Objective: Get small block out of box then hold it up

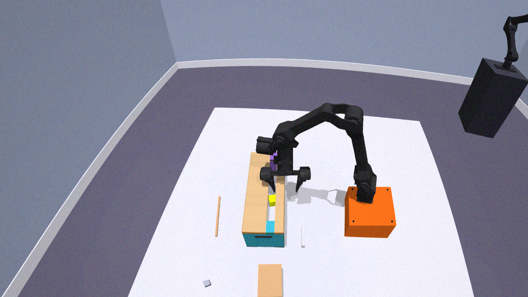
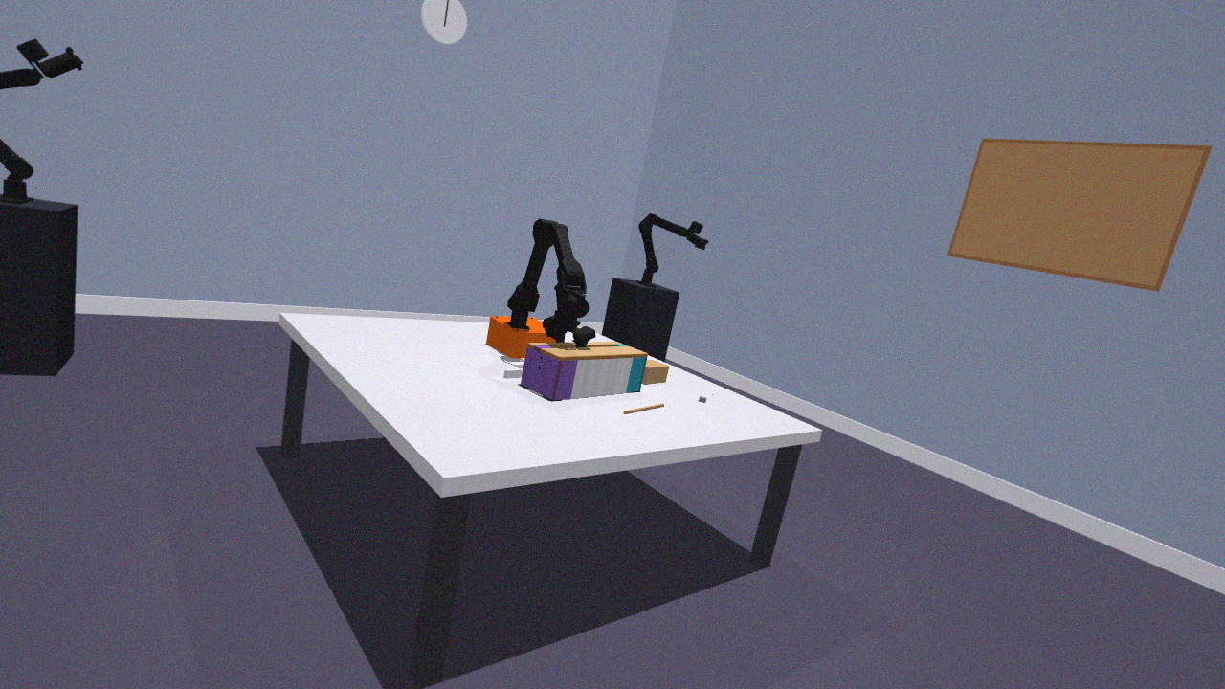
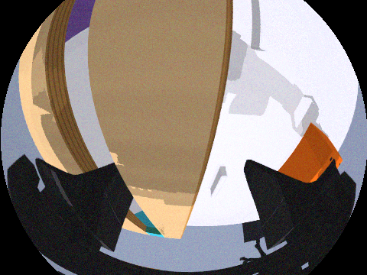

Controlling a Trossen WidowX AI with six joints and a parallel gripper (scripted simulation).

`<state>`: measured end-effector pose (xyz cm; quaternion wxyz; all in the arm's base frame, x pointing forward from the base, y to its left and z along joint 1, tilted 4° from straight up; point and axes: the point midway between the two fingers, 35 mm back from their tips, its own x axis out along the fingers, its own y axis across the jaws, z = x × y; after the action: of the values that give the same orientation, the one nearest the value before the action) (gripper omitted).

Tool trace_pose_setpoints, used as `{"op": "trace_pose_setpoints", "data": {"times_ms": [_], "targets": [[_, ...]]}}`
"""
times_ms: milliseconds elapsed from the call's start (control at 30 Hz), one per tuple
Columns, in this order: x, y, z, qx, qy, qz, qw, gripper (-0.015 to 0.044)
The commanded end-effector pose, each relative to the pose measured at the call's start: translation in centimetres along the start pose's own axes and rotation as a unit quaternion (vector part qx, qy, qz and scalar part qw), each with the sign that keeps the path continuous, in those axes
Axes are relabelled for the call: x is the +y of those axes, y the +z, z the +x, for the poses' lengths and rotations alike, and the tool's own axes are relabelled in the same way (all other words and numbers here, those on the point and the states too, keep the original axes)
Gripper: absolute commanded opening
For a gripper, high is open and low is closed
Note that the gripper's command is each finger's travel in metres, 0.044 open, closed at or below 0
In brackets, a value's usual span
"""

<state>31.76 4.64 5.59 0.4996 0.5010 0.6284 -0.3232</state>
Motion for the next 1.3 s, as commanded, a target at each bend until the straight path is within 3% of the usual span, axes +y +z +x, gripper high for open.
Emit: {"op": "trace_pose_setpoints", "data": {"times_ms": [0,1267], "targets": [[-0.3,0.2,0.8,0.003,-0.003,-0.001,1.0,0.04],[-0.1,-10.7,4.0,0.005,-0.001,0.001,1.0,0.04]]}}
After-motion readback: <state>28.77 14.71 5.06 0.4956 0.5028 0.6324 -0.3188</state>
